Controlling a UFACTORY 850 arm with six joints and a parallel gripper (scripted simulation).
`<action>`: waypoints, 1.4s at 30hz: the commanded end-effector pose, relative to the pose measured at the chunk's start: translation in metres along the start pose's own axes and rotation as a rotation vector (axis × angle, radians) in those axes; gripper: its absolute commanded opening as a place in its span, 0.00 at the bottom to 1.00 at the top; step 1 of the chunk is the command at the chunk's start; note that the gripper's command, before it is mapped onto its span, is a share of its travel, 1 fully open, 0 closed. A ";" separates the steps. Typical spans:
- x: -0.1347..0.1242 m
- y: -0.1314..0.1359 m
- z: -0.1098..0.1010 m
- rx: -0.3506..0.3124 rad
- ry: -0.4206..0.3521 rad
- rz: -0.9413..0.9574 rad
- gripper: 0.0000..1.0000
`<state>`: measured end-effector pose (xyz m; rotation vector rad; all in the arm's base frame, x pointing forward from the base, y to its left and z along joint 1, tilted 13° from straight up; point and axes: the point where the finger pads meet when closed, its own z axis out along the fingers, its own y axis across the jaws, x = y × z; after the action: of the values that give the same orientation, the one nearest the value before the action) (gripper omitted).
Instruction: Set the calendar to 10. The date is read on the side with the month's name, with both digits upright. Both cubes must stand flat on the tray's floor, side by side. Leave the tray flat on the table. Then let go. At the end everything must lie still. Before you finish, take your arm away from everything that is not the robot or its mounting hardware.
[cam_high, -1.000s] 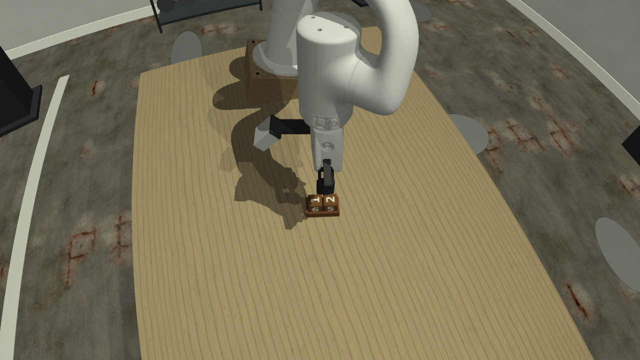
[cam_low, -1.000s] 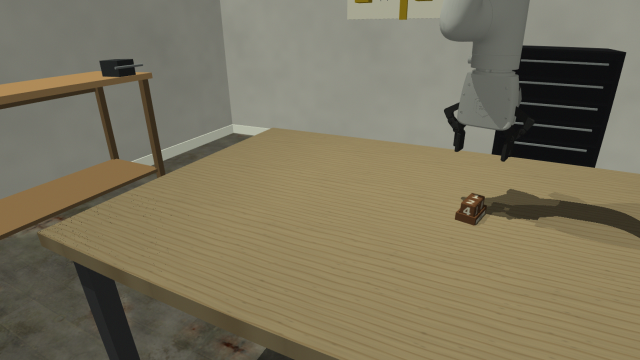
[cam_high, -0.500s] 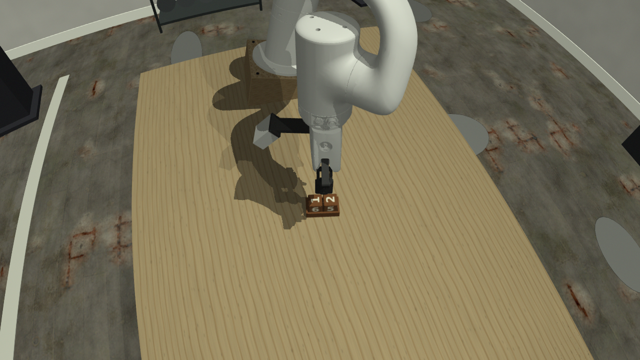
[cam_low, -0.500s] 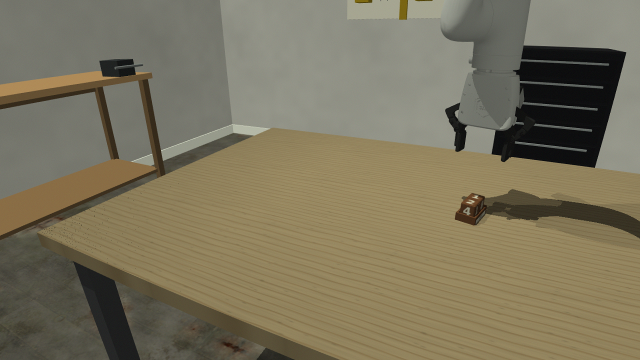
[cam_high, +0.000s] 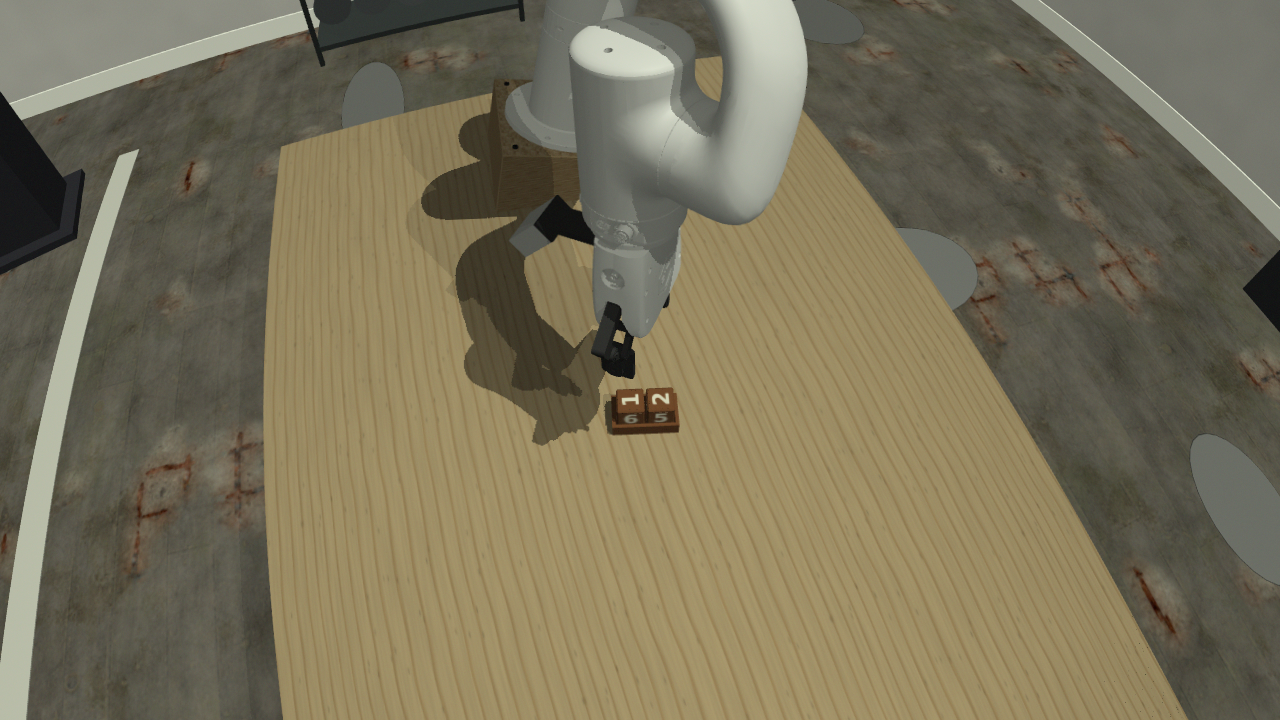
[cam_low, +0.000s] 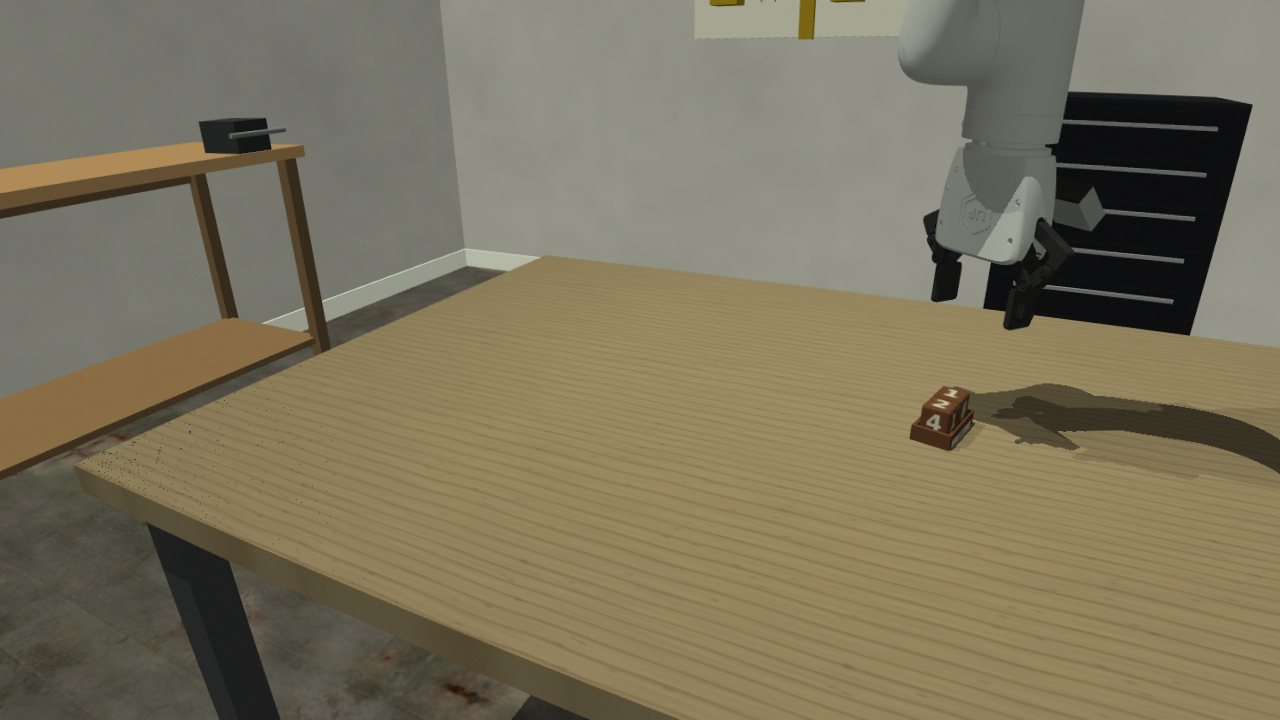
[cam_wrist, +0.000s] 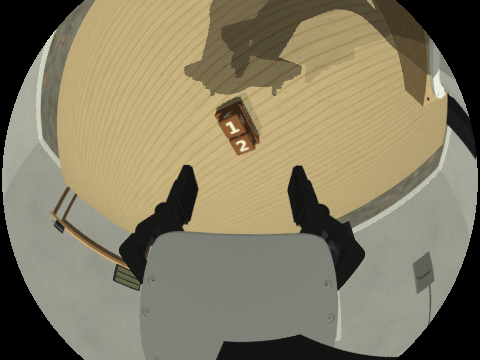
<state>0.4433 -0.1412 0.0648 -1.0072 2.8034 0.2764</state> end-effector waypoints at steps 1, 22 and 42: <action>0.003 0.001 0.000 -0.001 0.011 0.110 1.00; 0.026 0.016 0.004 0.000 0.003 0.796 1.00; 0.048 0.031 0.008 0.001 0.002 1.420 1.00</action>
<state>0.3922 -0.1443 0.0520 0.9050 2.9558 0.3813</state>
